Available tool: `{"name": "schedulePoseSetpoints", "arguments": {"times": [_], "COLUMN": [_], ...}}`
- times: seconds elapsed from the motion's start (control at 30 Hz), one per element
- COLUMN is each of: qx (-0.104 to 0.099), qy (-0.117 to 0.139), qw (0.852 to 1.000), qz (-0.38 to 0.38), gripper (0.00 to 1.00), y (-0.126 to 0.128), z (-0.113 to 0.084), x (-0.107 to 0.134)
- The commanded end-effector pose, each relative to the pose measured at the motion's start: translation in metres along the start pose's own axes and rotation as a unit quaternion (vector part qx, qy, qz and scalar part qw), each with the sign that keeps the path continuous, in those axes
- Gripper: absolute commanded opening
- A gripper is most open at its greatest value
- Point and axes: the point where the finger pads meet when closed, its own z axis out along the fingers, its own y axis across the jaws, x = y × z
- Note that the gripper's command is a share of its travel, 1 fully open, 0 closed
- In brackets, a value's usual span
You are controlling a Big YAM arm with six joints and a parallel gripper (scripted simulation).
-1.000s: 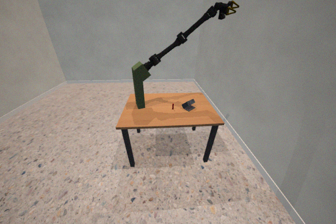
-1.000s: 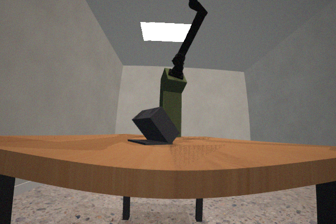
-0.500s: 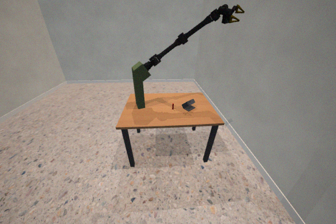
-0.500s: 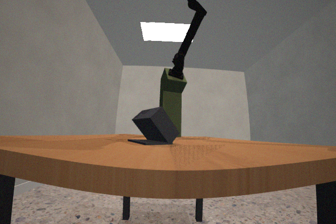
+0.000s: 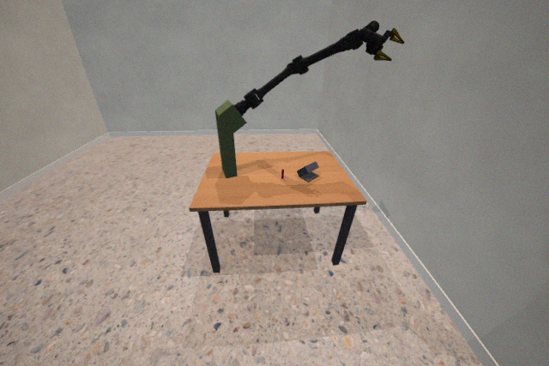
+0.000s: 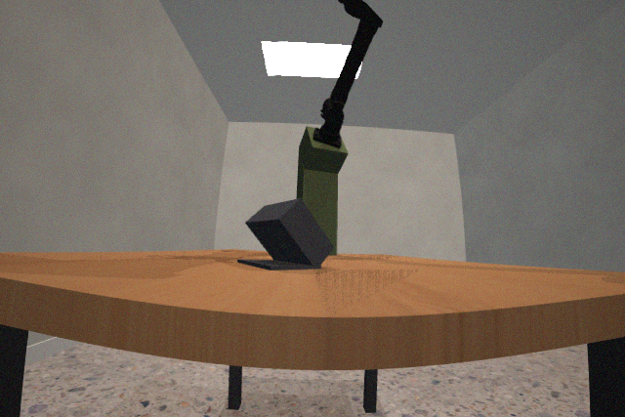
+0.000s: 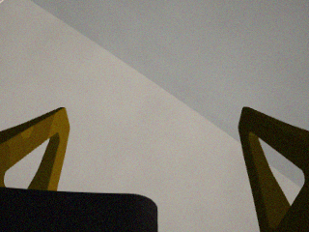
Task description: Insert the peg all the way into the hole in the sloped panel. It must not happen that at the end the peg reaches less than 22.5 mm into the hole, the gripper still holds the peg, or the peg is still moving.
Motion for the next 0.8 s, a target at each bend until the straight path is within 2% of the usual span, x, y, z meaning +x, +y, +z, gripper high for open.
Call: {"name": "schedulePoseSetpoints", "arguments": {"times": [0.0,0.17,0.23,0.33,0.4,0.43,0.63,0.77], "qx": [-0.002,-0.027,-0.042,-0.058,-0.058,-0.058,-0.092,-0.121], "qy": [-0.016,-0.026,-0.026,-0.031,-0.031,-0.036,-0.045,-0.046], "qw": [1.000,0.997,0.995,0.991,0.991,0.991,0.982,0.972], "qz": [0.027,0.068,0.090,0.113,0.113,0.116,0.161,0.193], "gripper": [1.00,1.00,1.00,1.00,1.00,1.00,1.00,1.00], "y": [0.016,0.067,0.098,0.130,0.130,0.132,0.199,0.256], "z": [0.013,0.039,0.053,0.067,0.067,0.066,0.089,0.103], "x": [-0.013,-0.012,-0.003,-0.007,-0.007,-0.017,-0.028,-0.031]}}
